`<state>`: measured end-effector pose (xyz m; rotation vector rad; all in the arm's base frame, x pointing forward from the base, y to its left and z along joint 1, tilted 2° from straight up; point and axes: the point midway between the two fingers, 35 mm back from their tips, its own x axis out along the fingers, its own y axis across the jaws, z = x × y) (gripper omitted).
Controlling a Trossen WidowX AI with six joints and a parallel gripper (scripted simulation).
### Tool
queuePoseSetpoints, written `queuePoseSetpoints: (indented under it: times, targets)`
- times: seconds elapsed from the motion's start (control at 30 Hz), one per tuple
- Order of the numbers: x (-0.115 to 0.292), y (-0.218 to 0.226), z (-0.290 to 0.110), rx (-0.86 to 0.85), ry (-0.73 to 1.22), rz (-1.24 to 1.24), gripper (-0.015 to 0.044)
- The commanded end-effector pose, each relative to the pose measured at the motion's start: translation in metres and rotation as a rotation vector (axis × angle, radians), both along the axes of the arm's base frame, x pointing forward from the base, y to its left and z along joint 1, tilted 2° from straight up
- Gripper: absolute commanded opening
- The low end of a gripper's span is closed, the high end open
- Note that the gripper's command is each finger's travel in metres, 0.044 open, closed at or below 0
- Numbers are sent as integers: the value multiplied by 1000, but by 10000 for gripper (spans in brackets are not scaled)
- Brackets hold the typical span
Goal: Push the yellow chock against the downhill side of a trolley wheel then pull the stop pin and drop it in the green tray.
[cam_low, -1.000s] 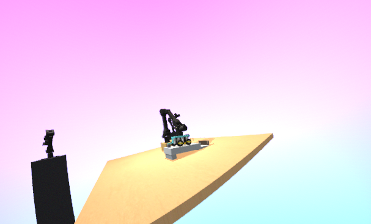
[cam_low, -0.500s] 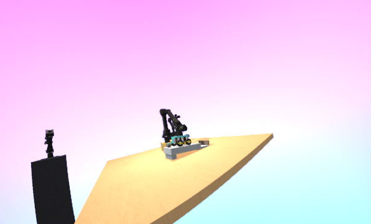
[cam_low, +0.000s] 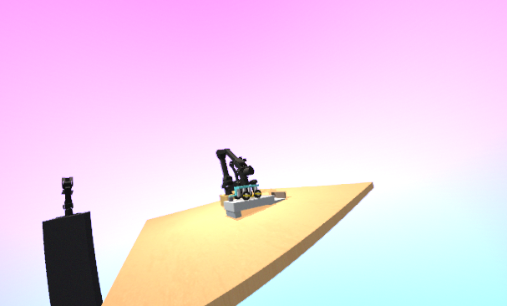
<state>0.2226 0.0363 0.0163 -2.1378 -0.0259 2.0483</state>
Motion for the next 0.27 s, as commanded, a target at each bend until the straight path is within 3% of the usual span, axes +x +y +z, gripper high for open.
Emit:
queuePoseSetpoints:
  times: [0.0, 0.23]
  targets:
    - [2, 1, 16, 6, -20, 6, 440]
    - [2, 2, 38, 7, -21, 6, 440]
